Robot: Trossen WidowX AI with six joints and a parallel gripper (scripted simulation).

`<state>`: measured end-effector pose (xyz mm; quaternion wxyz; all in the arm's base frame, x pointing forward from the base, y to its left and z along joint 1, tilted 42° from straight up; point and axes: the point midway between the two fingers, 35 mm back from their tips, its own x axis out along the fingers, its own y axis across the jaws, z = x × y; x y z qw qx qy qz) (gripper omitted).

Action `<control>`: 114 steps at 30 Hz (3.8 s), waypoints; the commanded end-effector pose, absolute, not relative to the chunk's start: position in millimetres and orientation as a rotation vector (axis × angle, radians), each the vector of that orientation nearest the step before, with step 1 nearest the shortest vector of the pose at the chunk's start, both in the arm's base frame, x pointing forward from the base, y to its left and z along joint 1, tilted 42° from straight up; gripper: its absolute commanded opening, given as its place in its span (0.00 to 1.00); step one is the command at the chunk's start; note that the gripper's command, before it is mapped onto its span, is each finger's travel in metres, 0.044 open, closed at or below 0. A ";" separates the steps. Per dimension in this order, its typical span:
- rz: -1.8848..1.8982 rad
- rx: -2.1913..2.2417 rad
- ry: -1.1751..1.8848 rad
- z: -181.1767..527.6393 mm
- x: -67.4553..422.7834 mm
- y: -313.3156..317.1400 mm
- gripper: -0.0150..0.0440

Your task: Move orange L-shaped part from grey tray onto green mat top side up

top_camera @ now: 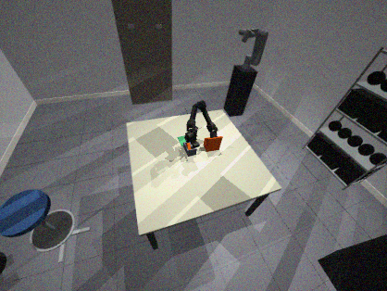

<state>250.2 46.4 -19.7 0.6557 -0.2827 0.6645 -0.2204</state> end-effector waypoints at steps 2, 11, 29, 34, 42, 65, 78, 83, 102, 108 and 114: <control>-0.496 -0.642 1.505 -19.7 250.4 46.7 0.56; -0.496 -0.642 1.505 -19.7 250.4 46.7 0.56; -1.232 0.276 0.967 20.3 263.5 6.4 0.73; -1.427 0.586 0.712 34.1 265.1 -8.5 0.73; -1.427 0.586 0.712 34.1 265.1 -8.5 0.73; -1.427 0.585 0.711 -0.3 266.2 -39.6 0.73; -1.428 0.584 0.710 -15.8 266.1 -54.0 0.73; -1.428 0.583 0.709 -21.4 265.6 -59.6 0.73; -1.426 0.593 0.707 -21.9 267.4 -59.7 0.44; -1.426 0.593 0.707 -21.9 267.4 -59.7 0.25; -1.426 0.592 0.708 -20.1 267.2 -58.0 0.25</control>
